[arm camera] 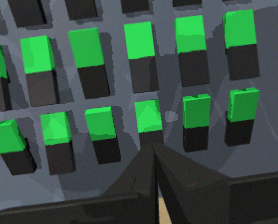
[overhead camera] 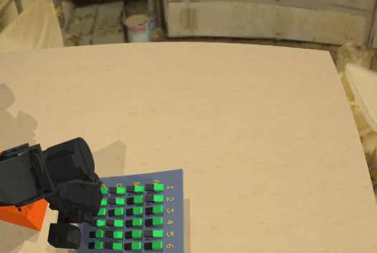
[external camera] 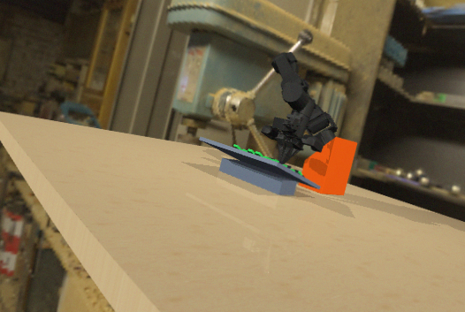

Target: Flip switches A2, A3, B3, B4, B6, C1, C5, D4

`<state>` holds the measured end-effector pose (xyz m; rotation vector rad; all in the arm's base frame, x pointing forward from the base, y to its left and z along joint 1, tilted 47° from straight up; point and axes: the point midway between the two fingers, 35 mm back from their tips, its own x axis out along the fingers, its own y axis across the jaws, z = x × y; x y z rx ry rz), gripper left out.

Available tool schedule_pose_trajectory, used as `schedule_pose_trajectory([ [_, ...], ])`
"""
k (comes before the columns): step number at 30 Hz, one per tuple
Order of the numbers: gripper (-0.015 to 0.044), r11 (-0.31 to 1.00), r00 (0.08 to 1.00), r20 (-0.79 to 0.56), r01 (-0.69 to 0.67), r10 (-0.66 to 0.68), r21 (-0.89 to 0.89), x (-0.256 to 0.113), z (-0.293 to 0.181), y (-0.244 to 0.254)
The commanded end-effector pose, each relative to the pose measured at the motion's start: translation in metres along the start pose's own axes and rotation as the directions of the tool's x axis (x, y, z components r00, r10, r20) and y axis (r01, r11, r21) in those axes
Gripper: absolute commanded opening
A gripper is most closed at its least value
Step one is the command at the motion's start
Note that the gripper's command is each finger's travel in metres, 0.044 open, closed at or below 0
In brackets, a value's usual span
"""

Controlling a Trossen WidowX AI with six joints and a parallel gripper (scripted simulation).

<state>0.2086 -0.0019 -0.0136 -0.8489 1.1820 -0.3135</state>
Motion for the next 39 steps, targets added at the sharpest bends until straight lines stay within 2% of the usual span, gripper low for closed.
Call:
schedule_pose_trajectory([
  [1, 0.0000, 1.000, 1.000, 0.000, 0.003, -0.003, -0.005, 0.0005, -0.0002, -0.0004],
  [39, 0.0000, 1.000, 1.000, 0.000, 0.003, -0.003, -0.005, 0.0056, -0.0004, -0.0004],
])
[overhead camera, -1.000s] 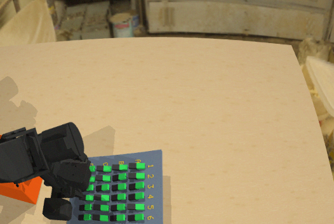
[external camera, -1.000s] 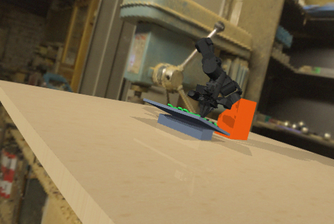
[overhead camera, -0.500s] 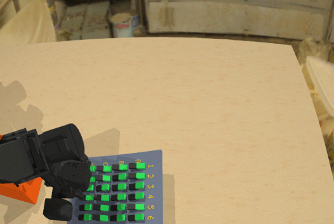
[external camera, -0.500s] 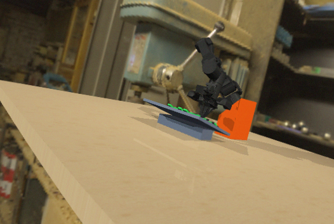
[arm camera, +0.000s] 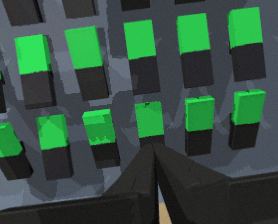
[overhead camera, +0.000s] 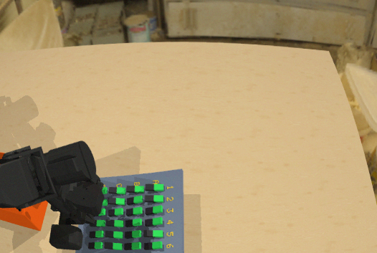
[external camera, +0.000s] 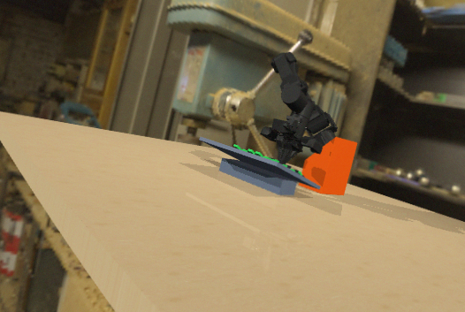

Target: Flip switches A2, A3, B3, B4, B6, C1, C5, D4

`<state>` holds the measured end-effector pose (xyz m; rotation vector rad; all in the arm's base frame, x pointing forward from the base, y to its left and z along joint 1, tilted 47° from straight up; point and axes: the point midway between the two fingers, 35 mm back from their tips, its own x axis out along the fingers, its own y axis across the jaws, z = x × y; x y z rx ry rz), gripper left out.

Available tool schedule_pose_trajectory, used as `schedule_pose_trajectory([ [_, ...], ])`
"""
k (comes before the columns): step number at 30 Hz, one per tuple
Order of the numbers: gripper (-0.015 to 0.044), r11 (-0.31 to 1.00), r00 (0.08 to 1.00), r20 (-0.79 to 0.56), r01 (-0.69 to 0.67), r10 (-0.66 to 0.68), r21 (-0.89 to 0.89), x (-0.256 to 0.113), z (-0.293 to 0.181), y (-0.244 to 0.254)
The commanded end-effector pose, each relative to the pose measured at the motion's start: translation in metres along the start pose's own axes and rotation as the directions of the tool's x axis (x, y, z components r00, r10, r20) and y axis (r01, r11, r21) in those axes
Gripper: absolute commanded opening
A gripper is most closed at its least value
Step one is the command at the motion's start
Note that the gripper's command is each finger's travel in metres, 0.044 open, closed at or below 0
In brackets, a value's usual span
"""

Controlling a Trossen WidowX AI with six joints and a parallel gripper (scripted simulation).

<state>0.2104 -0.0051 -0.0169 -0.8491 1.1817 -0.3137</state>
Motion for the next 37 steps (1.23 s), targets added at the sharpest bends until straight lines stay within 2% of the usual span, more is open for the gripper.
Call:
schedule_pose_trajectory([
  [1, 0.0000, 1.000, 1.000, 0.000, 0.003, -0.003, -0.005, 0.001, 0.000, 0.000],
  [6, 0.0000, 1.000, 1.000, -0.003, -0.004, 0.004, -0.001, -0.006, 0.001, 0.001],
  [12, 0.0000, 1.000, 1.000, -0.026, -0.001, 0.001, -0.005, -0.062, 0.003, 0.001],
  [20, 0.0000, 1.000, 1.000, -0.027, 0.000, 0.000, -0.005, -0.064, 0.004, 0.001],
  [27, 0.0000, 1.000, 1.000, -0.024, 0.000, 0.000, -0.003, -0.069, 0.070, 0.013],
  [37, 0.0000, 1.000, 1.000, -0.024, 0.000, 0.000, -0.003, -0.069, 0.072, 0.014],
])
